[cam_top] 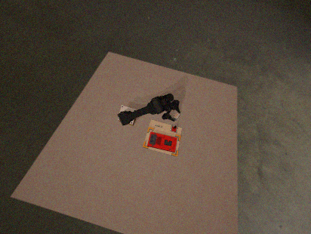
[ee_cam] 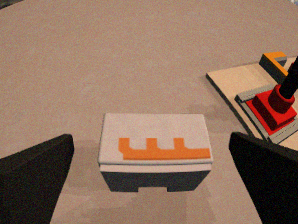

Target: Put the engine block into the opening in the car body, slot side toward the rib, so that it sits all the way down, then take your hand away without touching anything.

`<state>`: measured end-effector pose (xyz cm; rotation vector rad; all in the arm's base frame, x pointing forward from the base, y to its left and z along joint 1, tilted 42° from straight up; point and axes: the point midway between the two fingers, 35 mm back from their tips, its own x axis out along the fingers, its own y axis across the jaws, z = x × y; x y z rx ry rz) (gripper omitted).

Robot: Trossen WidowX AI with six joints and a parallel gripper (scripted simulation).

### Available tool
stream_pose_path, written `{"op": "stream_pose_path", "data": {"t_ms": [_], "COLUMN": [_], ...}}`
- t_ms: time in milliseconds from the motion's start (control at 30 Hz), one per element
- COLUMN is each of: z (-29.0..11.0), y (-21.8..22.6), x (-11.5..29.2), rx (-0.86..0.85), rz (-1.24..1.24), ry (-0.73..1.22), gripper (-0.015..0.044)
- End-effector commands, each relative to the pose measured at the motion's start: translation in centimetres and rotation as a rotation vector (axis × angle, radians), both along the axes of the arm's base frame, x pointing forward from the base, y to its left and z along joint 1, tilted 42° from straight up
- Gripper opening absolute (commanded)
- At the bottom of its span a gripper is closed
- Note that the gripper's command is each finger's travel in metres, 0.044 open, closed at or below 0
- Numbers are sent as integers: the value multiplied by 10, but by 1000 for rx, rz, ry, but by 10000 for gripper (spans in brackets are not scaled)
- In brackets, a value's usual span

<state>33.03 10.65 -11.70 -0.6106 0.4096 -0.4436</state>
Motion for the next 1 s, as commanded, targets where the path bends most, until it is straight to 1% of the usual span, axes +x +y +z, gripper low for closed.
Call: {"op": "stream_pose_path", "data": {"t_ms": [0,233,733,967], "z": [9,19,15,2], "y": [11,26,25,41], "x": [-8,-26,-25,-5], "rx": [7,8,2,47], "rz": [3,3,9,0], "ry": [-6,-4,4,100], "gripper": [440,440,440,440]}}
